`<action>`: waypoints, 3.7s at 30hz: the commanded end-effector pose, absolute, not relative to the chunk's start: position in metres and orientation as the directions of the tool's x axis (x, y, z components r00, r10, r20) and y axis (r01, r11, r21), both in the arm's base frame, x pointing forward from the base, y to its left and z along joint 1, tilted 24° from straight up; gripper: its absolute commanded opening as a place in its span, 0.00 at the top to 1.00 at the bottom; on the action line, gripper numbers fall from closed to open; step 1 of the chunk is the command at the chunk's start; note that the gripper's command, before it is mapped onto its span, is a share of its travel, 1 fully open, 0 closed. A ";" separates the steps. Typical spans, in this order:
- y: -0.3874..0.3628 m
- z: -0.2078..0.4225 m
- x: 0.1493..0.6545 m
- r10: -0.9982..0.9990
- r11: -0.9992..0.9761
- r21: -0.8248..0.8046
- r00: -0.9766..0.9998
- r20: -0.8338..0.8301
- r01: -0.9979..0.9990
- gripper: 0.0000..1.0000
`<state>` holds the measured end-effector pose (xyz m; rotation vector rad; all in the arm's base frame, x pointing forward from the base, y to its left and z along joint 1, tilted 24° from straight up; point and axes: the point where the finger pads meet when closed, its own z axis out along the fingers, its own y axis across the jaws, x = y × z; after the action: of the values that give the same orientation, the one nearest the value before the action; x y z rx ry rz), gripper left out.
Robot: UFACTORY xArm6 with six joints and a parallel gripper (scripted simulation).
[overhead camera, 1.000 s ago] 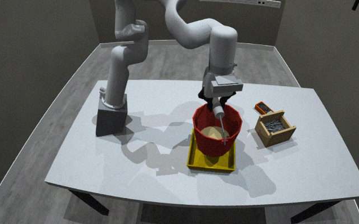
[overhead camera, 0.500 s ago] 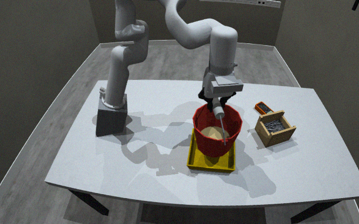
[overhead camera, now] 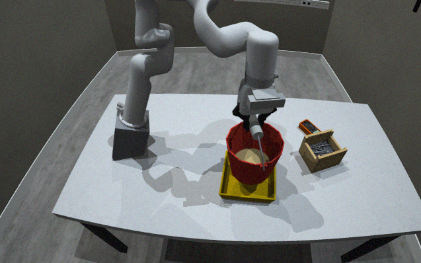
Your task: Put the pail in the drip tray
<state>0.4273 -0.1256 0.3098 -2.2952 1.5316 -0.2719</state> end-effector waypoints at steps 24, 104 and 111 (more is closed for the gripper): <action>-0.126 0.312 0.428 -0.920 -0.343 -0.407 0.391 -0.038 -0.846 1.00; -0.117 0.268 0.446 -0.920 -0.343 -0.407 0.391 -0.038 -0.846 1.00; -0.116 0.261 0.449 -0.920 -0.343 -0.407 0.391 -0.038 -0.846 1.00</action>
<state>0.4460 -0.1157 0.2616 -2.2953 1.5316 -0.2718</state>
